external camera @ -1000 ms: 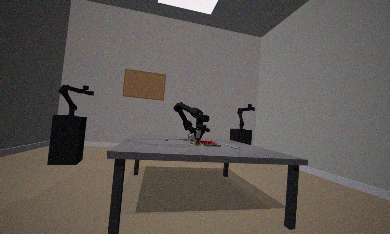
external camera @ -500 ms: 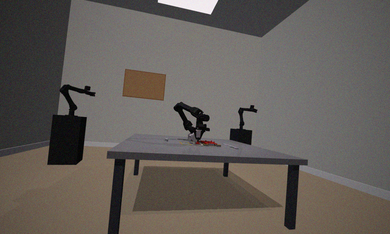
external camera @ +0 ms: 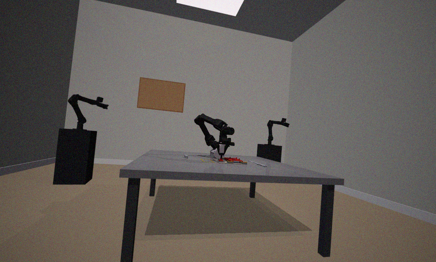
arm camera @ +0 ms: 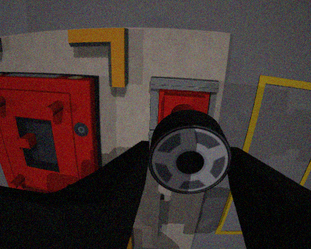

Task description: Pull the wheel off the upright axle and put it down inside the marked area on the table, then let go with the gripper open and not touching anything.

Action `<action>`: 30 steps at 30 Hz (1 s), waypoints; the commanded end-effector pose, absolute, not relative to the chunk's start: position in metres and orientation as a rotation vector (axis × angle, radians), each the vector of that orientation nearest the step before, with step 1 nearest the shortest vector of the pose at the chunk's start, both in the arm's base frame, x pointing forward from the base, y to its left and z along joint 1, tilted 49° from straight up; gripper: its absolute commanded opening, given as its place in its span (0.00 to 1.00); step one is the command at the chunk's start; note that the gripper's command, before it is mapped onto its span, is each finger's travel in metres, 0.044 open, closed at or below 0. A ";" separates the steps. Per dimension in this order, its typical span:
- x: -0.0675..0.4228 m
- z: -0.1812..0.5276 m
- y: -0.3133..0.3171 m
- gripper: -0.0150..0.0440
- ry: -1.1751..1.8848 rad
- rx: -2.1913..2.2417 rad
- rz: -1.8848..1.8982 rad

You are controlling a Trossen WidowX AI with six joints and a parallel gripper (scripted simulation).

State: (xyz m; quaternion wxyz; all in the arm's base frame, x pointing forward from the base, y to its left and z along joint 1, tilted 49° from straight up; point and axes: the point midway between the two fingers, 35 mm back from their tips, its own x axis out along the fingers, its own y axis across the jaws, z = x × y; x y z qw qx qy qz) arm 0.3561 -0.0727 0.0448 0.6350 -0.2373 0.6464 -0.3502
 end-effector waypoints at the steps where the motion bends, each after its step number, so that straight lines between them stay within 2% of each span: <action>1: 0.358 0.047 -0.069 0.25 1.467 -0.540 -0.799; 30: 0.358 0.070 -0.045 0.25 1.473 -0.548 -0.796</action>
